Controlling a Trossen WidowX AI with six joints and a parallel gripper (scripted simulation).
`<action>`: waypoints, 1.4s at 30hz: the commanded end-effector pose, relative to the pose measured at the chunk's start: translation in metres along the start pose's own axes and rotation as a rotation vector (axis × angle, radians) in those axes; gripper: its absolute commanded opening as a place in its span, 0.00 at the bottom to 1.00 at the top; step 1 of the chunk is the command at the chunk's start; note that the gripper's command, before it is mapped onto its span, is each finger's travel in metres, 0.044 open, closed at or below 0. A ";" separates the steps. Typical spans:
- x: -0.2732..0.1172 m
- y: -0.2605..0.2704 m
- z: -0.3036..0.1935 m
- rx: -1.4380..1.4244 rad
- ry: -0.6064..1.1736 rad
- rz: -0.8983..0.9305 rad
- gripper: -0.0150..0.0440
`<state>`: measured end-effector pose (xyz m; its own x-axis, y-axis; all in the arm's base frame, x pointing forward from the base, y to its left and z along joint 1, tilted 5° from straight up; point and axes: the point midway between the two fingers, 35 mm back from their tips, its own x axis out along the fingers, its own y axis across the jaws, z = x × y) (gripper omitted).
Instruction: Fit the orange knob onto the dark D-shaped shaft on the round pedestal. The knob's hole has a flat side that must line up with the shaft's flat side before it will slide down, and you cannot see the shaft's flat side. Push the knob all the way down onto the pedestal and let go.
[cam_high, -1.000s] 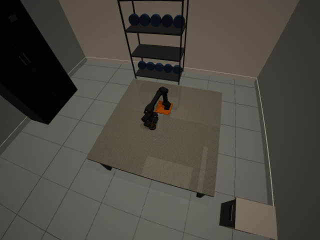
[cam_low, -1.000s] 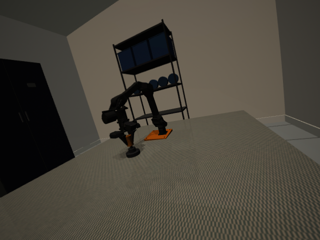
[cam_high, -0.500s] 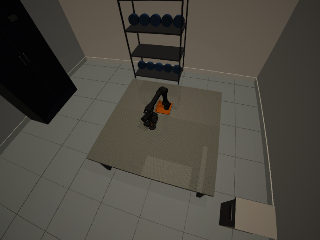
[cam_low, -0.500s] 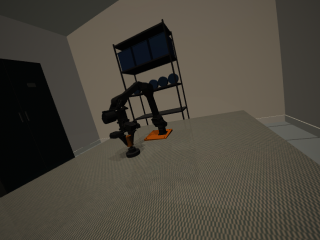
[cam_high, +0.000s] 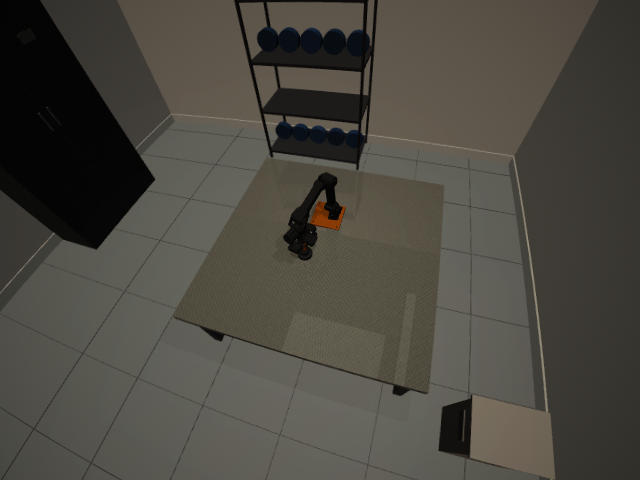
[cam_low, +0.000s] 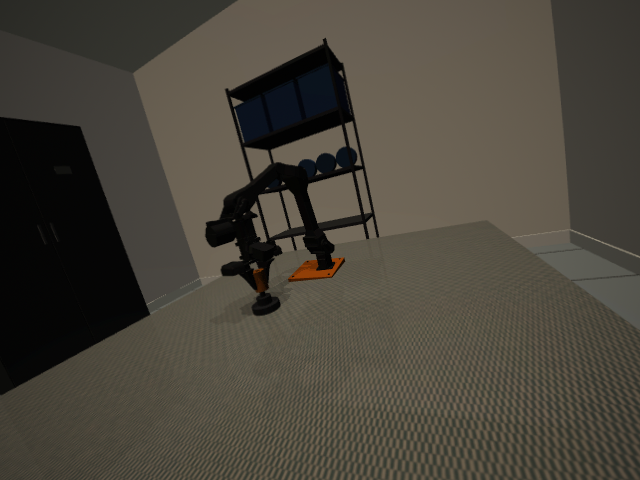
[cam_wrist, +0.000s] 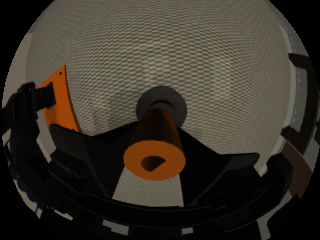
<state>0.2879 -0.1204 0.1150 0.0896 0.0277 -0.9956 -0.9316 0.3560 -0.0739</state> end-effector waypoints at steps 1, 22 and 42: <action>-0.003 0.000 0.000 -0.028 -0.002 -0.004 0.25; 0.001 -0.008 0.000 -0.212 -0.002 -0.005 0.25; 0.002 -0.001 0.000 -0.212 -0.002 -0.005 0.25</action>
<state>0.2920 -0.1219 0.1138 0.0956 0.0252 -0.9951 -0.9837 0.1556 -0.0905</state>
